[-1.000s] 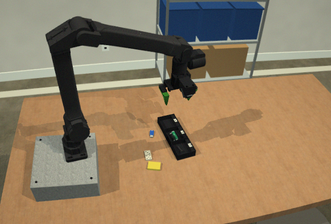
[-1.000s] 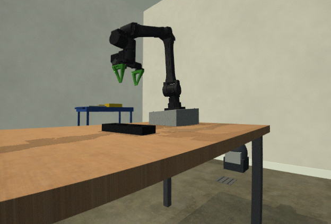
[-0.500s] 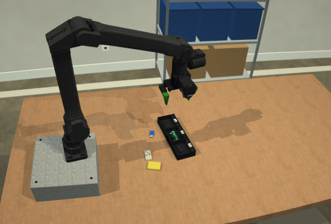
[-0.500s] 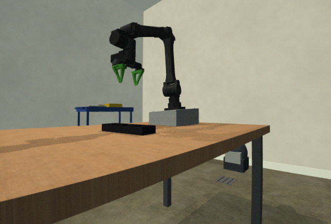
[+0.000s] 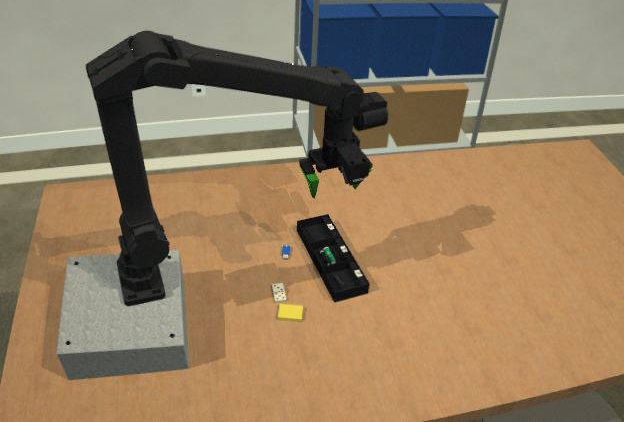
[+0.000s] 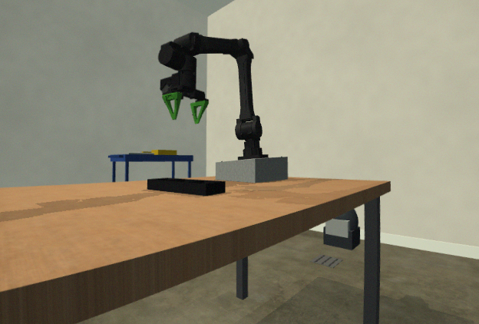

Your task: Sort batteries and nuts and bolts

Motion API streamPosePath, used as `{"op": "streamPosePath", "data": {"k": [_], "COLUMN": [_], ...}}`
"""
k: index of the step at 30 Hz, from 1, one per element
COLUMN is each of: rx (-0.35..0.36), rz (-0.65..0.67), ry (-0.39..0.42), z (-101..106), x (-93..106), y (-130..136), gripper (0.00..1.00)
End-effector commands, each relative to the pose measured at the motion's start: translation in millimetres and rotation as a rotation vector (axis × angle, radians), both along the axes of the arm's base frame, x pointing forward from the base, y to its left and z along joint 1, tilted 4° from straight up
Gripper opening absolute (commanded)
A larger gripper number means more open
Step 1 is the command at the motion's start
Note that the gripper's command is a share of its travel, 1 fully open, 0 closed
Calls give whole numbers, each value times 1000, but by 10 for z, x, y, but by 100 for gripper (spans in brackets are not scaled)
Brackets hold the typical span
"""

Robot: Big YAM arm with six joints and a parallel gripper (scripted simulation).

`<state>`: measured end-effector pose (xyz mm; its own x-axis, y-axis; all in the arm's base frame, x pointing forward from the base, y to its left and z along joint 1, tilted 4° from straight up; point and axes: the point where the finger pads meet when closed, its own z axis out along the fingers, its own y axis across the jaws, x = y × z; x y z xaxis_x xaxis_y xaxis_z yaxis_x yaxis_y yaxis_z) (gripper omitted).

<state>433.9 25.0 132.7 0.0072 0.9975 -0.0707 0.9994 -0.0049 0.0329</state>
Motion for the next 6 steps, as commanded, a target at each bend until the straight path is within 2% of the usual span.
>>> {"op": "streamPosePath", "data": {"k": [1,6], "rx": [-2,-2], "rz": [-11,-11], "ry": [-28,-28], "z": [74,74], "x": [-1,-1], "y": [2,2], "gripper": [100,100]}}
